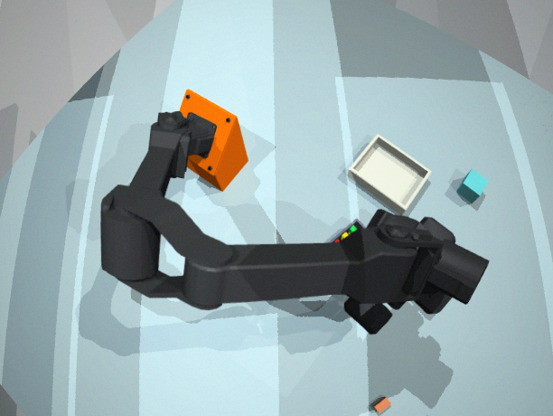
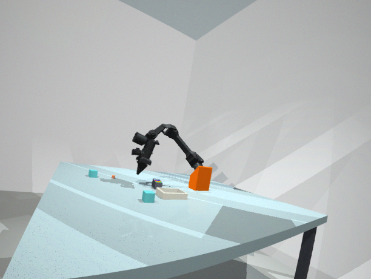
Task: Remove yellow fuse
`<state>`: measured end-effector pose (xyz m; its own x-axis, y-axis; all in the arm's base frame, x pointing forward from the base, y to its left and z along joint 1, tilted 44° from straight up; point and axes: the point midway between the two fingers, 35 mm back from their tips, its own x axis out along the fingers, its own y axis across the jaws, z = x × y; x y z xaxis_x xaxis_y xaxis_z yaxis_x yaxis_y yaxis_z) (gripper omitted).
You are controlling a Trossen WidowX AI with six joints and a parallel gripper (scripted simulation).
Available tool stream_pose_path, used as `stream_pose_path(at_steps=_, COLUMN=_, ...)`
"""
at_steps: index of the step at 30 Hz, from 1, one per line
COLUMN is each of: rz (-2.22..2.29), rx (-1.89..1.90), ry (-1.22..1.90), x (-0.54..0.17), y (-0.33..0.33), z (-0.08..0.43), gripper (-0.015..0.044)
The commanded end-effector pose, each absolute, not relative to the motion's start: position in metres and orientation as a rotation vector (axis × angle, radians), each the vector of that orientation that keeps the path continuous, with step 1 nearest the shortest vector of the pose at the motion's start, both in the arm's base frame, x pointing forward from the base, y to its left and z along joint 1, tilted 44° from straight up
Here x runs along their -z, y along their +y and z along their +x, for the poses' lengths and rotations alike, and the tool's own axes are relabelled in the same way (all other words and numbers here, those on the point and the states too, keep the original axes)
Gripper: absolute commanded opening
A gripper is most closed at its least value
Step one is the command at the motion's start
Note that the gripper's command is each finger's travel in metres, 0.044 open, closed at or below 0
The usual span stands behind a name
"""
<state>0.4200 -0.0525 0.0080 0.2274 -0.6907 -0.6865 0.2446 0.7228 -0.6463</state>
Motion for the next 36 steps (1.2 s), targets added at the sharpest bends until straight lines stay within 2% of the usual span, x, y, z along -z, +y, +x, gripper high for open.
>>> stream_pose_path(at_steps=1, rz=-0.376, rx=0.746, ry=1.324, x=0.01, y=-0.023, z=0.352, gripper=0.0069)
stream_pose_path(at_steps=5, rz=-0.356, rx=0.827, ry=1.388, x=0.013, y=-0.011, z=0.31, gripper=0.0069)
stream_pose_path(at_steps=36, rz=-0.356, rx=0.83, ry=1.389, x=0.026, y=-0.029, z=0.31, gripper=0.0069)
